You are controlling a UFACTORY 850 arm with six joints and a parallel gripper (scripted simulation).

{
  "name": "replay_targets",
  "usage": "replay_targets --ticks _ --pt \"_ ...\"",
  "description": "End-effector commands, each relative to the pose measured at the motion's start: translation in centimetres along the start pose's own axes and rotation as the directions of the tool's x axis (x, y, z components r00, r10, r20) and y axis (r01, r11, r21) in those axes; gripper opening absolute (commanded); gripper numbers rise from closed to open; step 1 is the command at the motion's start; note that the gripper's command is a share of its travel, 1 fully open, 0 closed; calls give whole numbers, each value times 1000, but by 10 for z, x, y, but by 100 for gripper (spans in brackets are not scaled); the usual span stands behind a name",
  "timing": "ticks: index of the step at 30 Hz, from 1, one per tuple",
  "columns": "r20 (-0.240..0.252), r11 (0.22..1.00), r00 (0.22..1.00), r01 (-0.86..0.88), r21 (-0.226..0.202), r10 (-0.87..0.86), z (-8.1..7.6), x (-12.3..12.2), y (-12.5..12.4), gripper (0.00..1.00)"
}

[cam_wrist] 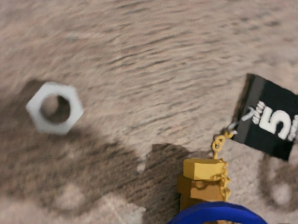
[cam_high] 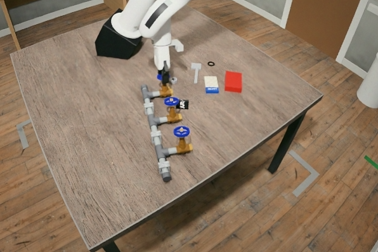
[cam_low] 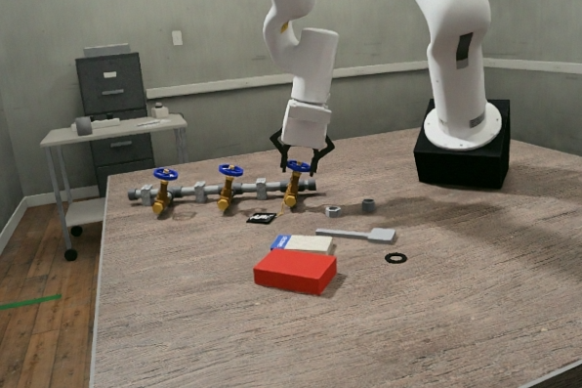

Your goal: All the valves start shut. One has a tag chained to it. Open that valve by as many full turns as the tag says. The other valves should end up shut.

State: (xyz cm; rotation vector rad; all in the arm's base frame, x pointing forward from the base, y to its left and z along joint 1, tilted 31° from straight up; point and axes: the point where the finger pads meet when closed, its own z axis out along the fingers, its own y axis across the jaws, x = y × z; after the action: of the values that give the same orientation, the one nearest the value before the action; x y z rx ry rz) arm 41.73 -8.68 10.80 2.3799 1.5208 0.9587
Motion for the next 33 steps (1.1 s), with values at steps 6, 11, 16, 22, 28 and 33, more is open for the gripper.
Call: replay_targets --ticks 6,11,16,22,28,33 --pt "26 970 972 234 -71 -233 0 0 0 0" --pt "26 970 972 234 -71 -233 0 0 0 0" --pt "26 970 972 234 -71 -233 0 0 0 100" --pt "26 970 972 234 -71 -233 0 0 0 100" --pt "26 970 972 234 -71 -233 0 0 0 100" --pt "26 970 972 234 -71 -233 0 0 0 100"
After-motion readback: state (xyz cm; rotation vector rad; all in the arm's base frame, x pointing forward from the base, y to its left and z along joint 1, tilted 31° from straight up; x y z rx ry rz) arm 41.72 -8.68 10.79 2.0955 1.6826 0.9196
